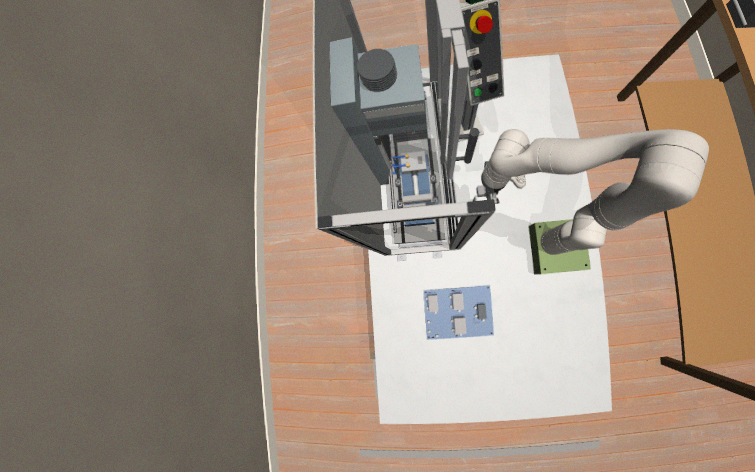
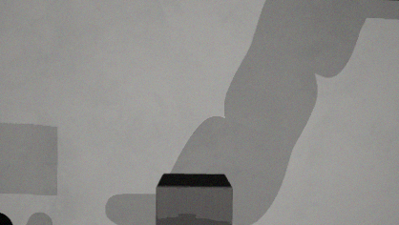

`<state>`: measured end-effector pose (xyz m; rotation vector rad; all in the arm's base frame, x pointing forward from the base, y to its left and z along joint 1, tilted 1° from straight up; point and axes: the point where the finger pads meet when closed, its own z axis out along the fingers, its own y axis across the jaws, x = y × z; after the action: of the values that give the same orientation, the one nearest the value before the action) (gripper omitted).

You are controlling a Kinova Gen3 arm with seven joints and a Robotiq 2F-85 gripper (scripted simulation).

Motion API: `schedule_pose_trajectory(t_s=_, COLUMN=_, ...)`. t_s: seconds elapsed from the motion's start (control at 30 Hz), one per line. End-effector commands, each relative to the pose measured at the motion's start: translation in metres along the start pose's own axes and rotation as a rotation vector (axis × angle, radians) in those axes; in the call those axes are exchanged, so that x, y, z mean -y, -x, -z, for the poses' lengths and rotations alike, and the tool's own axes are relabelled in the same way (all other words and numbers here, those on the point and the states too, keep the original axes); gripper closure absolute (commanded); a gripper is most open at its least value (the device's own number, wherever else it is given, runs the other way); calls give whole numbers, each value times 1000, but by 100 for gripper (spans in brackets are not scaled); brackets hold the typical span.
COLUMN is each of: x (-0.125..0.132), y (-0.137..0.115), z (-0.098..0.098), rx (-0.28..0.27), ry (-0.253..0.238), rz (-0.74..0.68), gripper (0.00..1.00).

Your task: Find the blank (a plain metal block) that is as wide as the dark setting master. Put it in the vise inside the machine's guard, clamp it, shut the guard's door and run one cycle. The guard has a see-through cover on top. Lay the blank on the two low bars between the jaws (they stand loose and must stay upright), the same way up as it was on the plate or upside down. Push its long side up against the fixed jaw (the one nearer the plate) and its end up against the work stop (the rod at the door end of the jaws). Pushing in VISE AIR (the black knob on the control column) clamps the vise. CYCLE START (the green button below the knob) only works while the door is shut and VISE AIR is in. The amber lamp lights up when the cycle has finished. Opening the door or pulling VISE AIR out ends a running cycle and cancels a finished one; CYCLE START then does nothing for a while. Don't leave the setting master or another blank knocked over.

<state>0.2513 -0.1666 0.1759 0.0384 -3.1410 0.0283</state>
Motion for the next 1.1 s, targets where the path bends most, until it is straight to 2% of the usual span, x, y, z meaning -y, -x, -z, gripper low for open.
schedule_pose_trajectory(t_s=0.0, x=-3, y=3, z=-1, rx=-5, ry=7, rz=-6, gripper=90)
schedule_pose_trajectory(t_s=0.13, x=-3, y=3, z=-1, rx=-5, ry=7, rz=-6, gripper=90)
schedule_pose_trajectory(t_s=0.3, x=-3, y=23, z=-1, rx=-5, ry=7, rz=-6, gripper=90)
schedule_pose_trajectory(t_s=0.7, x=-3, y=23, z=-1, rx=-5, ry=7, rz=-6, gripper=90)
schedule_pose_trajectory(t_s=0.87, x=-2, y=70, z=-9, rx=-5, ry=7, rz=-6, gripper=90)
schedule_pose_trajectory(t_s=1.07, x=-2, y=70, z=-9, rx=-5, ry=7, rz=-6, gripper=90)
